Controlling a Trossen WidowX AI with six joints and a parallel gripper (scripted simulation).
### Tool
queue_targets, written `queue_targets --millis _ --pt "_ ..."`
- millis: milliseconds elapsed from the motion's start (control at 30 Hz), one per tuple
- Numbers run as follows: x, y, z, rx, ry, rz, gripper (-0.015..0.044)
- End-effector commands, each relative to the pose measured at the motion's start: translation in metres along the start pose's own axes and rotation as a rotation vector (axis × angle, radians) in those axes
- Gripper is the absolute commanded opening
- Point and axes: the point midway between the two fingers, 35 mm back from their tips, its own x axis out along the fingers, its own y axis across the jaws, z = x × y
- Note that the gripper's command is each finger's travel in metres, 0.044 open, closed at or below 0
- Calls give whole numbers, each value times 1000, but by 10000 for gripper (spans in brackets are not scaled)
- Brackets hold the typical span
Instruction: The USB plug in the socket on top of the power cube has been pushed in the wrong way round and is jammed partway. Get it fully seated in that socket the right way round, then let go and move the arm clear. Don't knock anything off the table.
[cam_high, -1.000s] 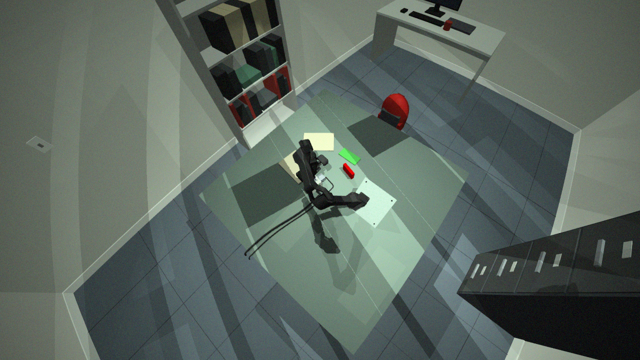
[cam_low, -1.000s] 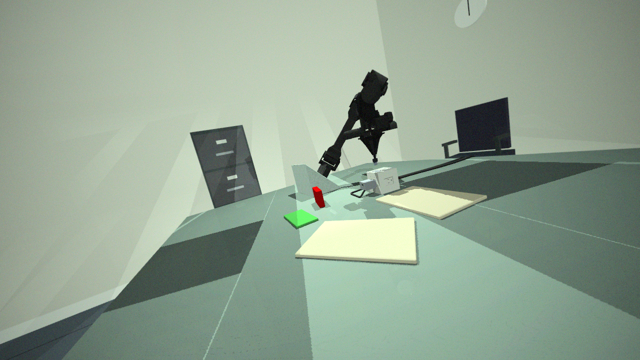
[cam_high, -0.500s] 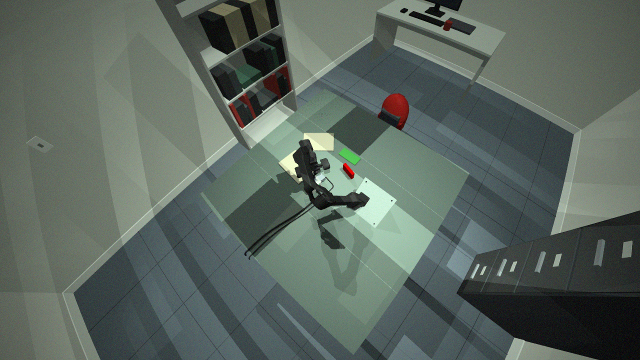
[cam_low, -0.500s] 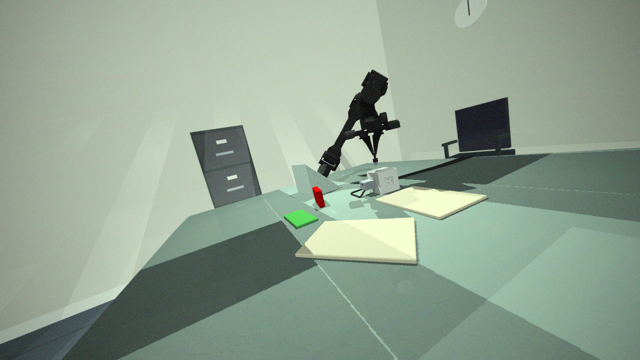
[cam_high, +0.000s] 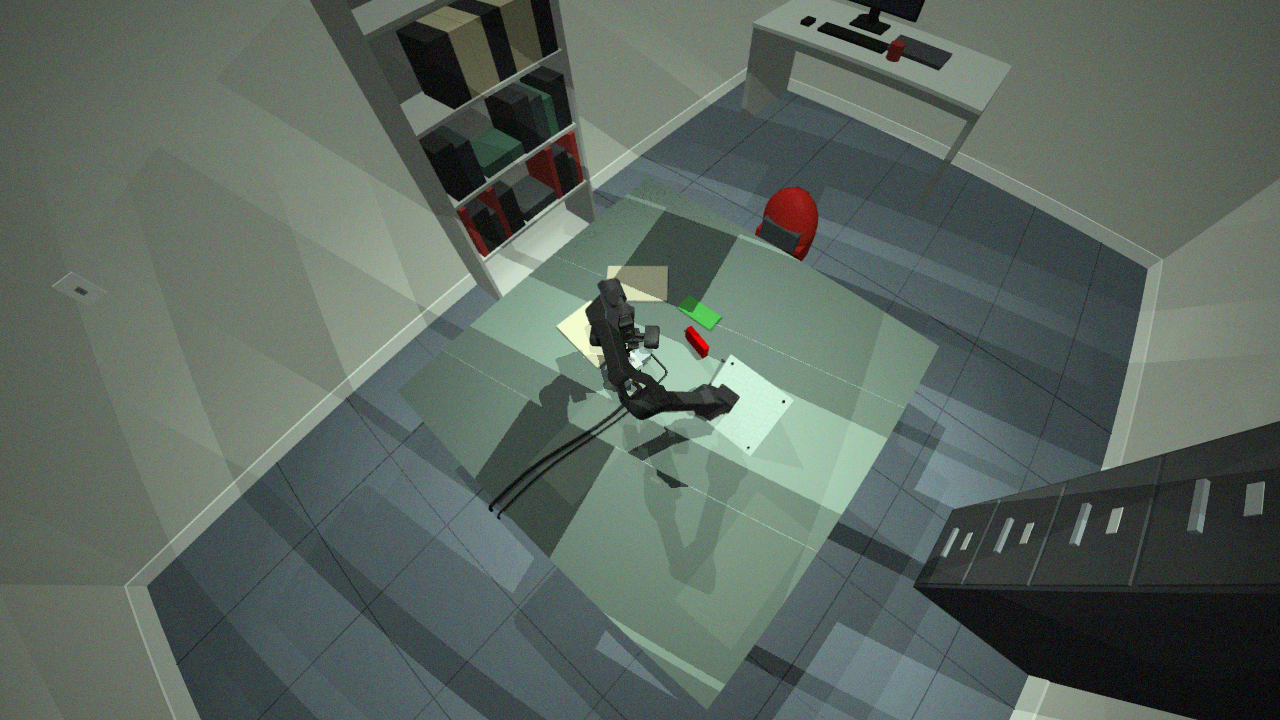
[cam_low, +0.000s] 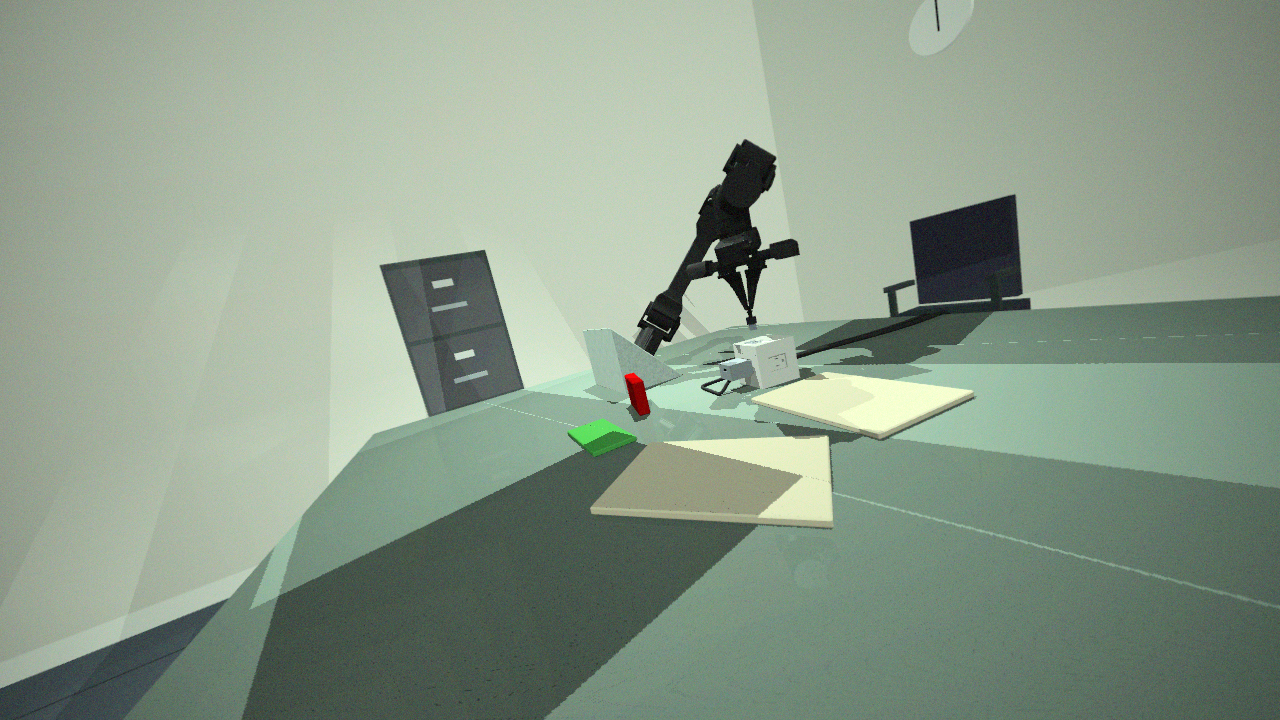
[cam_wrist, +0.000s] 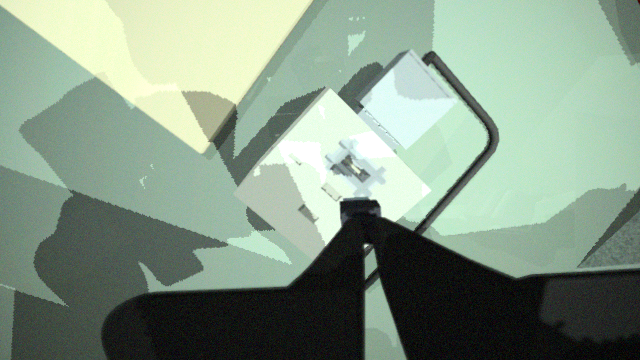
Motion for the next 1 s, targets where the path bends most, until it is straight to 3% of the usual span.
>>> queue_targets --millis 0,967 --pt "0 0 0 102 -1 0 0" --pt "0 0 0 856 -1 1 0"
